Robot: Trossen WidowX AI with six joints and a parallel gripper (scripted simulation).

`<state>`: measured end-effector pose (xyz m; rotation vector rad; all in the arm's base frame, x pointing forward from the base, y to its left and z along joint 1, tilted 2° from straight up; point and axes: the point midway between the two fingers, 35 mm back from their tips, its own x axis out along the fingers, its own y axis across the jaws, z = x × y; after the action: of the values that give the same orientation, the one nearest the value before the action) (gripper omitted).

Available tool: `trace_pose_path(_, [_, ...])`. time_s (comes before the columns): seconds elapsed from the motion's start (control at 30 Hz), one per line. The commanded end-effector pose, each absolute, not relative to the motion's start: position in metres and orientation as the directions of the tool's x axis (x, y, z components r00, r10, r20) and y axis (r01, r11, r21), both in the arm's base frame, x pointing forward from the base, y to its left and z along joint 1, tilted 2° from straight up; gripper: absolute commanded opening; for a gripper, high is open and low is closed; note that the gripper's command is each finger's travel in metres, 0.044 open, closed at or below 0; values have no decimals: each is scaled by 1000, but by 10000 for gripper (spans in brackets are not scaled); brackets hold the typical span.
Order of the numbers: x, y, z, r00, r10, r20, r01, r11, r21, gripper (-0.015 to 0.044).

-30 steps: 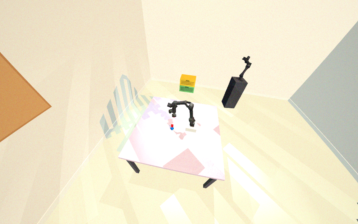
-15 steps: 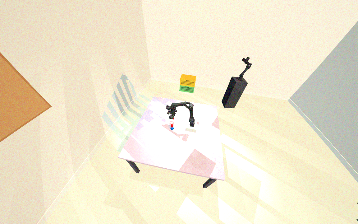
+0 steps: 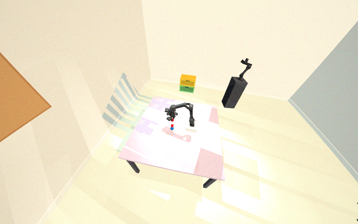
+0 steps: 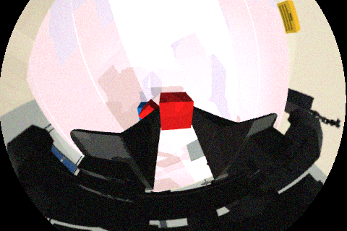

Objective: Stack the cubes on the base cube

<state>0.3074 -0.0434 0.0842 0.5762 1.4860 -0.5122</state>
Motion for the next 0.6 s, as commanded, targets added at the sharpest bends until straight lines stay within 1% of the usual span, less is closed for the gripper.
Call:
trace_pose_path(0.0, [309, -30, 84, 32, 35, -999, 721, 691, 47, 105])
trace_pose_path(0.57, [308, 20, 84, 31, 41, -999, 943, 329, 43, 105])
